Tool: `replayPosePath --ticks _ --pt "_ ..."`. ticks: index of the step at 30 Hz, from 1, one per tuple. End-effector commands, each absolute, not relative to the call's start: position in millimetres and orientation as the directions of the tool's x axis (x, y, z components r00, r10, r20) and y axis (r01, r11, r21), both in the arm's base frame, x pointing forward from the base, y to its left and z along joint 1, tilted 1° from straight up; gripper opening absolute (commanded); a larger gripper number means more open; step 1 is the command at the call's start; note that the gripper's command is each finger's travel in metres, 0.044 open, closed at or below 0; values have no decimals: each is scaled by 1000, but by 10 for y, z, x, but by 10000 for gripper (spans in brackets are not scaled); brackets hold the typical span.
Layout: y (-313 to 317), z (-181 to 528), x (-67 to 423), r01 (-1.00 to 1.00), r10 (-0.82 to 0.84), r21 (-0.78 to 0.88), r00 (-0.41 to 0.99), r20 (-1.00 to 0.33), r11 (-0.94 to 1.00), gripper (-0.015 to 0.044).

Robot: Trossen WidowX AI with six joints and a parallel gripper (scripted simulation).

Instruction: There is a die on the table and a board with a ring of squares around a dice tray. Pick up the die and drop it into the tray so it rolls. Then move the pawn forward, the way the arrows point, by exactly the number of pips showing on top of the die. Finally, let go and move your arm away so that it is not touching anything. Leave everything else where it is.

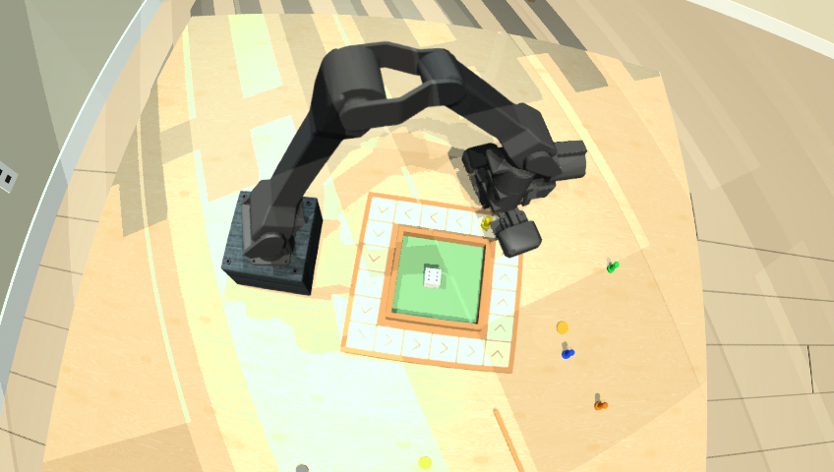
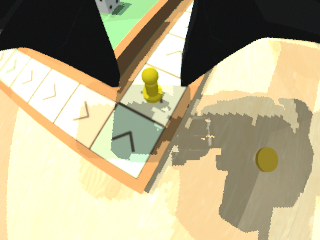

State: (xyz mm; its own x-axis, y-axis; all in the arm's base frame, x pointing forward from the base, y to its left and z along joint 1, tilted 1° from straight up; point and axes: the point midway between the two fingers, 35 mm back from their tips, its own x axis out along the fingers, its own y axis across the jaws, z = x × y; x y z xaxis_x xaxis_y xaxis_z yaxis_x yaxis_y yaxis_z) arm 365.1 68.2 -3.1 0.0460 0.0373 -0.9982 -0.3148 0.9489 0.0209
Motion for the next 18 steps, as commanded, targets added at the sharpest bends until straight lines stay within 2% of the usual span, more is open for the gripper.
replayPosePath --ticks 1,9,15,18 --pt "676 -127 3629 -318 31 18 36 -999 948 200" --pt "679 -233 3626 -318 31 18 36 -999 948 200" --pt "679 -233 3626 -318 31 18 36 -999 948 43" --pt "679 -233 3626 -318 31 18 36 -999 948 22"
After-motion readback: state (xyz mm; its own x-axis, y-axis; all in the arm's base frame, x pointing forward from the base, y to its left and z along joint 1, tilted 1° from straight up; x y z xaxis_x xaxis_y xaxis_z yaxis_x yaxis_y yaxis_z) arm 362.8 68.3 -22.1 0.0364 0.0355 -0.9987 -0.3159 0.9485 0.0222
